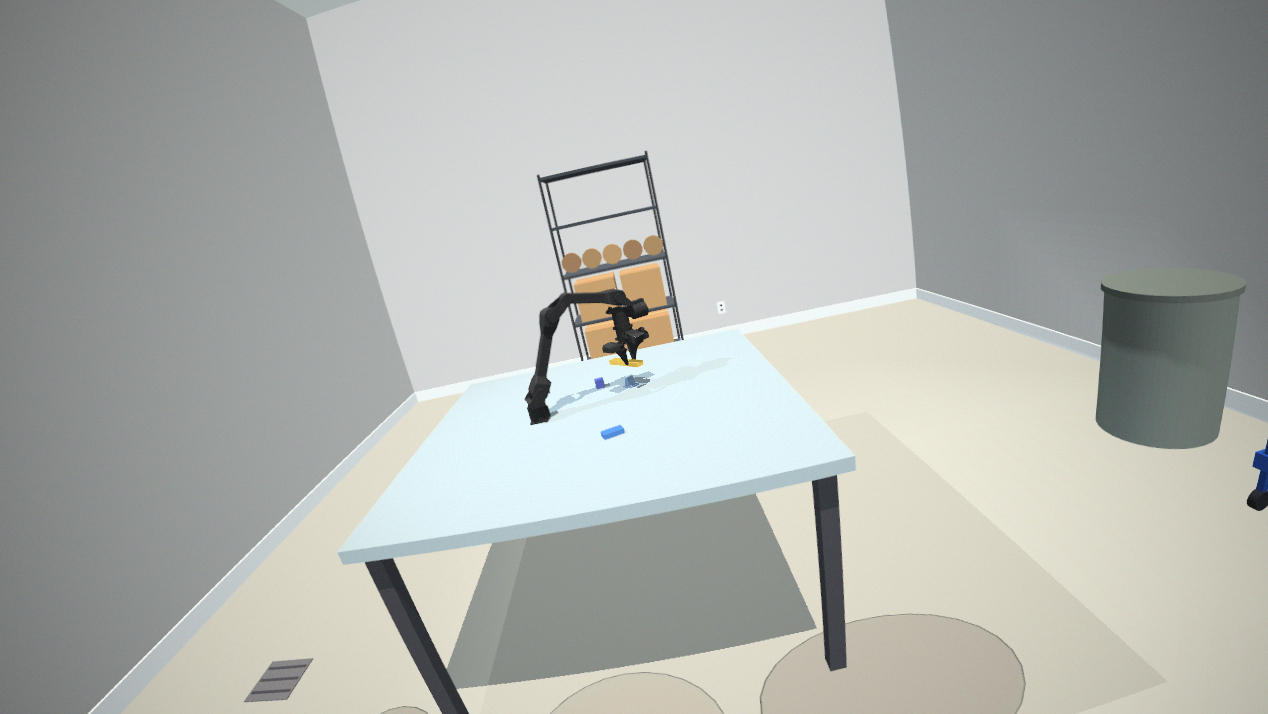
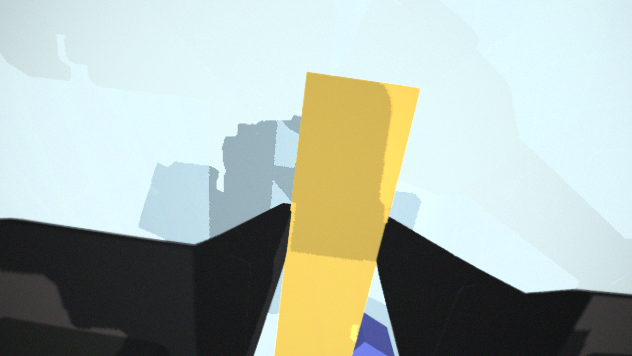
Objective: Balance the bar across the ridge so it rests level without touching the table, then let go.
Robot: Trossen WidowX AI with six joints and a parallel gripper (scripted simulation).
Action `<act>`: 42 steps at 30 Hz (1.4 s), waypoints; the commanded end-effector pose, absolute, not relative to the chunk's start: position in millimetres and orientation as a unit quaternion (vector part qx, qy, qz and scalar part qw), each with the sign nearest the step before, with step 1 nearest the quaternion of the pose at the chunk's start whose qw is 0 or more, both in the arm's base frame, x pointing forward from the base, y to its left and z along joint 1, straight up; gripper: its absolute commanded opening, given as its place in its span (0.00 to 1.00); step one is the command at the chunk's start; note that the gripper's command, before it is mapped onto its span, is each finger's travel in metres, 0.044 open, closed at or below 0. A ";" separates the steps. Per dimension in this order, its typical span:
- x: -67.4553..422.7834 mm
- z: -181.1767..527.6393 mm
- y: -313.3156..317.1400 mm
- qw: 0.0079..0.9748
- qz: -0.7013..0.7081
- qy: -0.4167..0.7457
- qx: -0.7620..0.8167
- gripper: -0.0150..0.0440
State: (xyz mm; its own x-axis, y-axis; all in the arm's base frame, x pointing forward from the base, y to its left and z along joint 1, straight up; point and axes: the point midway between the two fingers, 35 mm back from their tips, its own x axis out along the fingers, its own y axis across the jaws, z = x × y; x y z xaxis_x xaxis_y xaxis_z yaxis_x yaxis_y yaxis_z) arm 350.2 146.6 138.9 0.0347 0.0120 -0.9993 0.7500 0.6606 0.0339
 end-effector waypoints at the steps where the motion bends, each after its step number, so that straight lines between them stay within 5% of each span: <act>1: 350.2 133.1 148.4 0.652 -0.283 0.636 0.301 0.25; 42: 350.3 100.7 147.4 0.652 -0.283 0.636 0.301 0.25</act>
